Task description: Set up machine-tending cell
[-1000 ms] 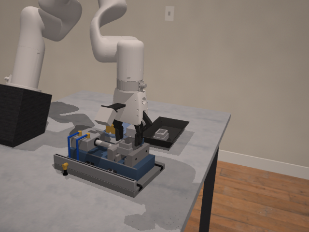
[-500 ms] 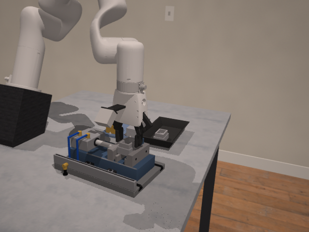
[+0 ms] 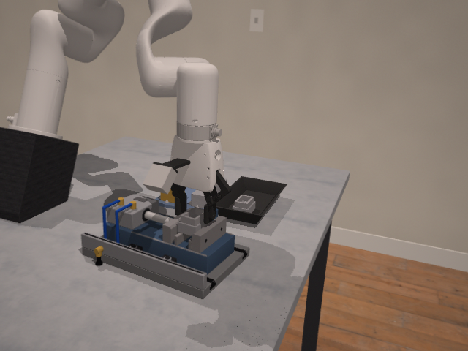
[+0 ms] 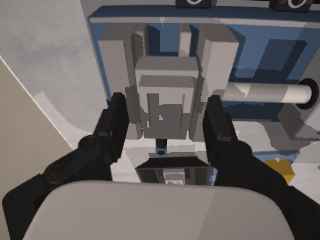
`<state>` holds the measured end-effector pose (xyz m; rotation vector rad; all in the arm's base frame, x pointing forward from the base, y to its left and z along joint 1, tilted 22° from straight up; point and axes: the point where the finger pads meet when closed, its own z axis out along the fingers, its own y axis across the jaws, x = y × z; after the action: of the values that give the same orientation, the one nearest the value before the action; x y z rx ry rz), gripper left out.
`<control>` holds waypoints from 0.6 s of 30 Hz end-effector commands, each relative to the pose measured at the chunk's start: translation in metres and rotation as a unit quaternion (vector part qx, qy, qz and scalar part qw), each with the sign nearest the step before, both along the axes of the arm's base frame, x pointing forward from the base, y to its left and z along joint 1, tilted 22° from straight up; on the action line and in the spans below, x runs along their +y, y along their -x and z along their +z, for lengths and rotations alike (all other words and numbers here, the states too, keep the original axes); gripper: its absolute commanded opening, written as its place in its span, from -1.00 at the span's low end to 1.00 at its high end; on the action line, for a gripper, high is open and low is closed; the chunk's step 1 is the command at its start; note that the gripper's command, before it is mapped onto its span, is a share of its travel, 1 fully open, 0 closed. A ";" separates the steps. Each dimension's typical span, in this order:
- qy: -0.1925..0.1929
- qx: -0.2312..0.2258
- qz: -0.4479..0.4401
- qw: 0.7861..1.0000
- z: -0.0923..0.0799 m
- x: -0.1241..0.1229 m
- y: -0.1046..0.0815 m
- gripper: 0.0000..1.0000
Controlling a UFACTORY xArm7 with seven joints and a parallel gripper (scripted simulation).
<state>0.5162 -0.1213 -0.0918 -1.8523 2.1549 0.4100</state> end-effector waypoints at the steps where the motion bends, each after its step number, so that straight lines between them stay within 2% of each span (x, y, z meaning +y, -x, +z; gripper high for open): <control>1: 0.001 -0.002 -0.001 1.000 0.002 -0.002 -0.002 0.37; 7: 0.001 -0.002 -0.001 1.000 0.002 -0.002 -0.002 0.37; 8: 0.001 -0.002 -0.001 1.000 0.002 -0.002 -0.002 -1.00; 18: 0.001 -0.002 -0.001 1.000 0.002 -0.002 -0.002 -1.00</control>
<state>0.5162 -0.1213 -0.0918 -1.8522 2.1549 0.4099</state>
